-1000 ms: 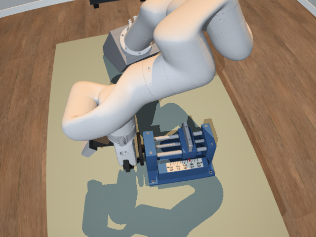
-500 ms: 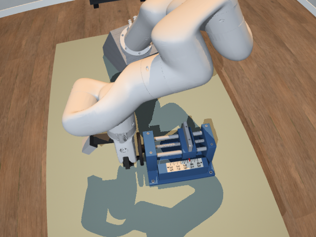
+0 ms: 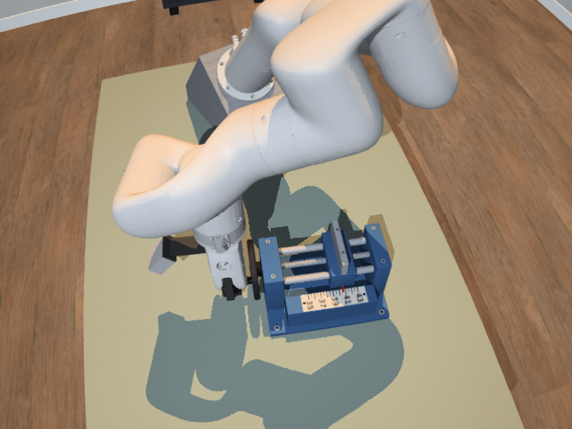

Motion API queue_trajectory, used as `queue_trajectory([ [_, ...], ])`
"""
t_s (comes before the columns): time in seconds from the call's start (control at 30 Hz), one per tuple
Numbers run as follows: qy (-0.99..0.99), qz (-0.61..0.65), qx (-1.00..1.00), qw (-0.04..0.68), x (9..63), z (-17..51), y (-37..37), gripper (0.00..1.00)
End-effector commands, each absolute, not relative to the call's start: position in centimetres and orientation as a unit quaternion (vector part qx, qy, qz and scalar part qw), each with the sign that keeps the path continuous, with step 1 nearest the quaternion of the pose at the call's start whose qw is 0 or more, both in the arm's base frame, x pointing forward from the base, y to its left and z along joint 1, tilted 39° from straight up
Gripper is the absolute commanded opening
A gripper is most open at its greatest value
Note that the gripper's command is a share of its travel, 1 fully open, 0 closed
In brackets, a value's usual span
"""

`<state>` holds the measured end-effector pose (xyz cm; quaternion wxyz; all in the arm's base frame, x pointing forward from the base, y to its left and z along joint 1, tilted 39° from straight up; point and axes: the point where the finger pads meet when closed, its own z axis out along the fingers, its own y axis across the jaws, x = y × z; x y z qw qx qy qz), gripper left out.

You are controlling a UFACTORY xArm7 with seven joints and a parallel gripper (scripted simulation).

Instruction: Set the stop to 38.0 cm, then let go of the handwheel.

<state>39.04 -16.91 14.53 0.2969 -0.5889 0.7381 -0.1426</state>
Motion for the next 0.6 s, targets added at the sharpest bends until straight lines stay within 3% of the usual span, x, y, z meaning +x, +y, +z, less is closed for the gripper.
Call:
queue_trajectory([
  [0.0,0.738,-0.144,-0.588,0.297,38.75,14.46,-16.93,0.06],
  [0.57,0.738,-0.144,-0.588,0.297,38.13,14.21,-16.77,0.06],
])
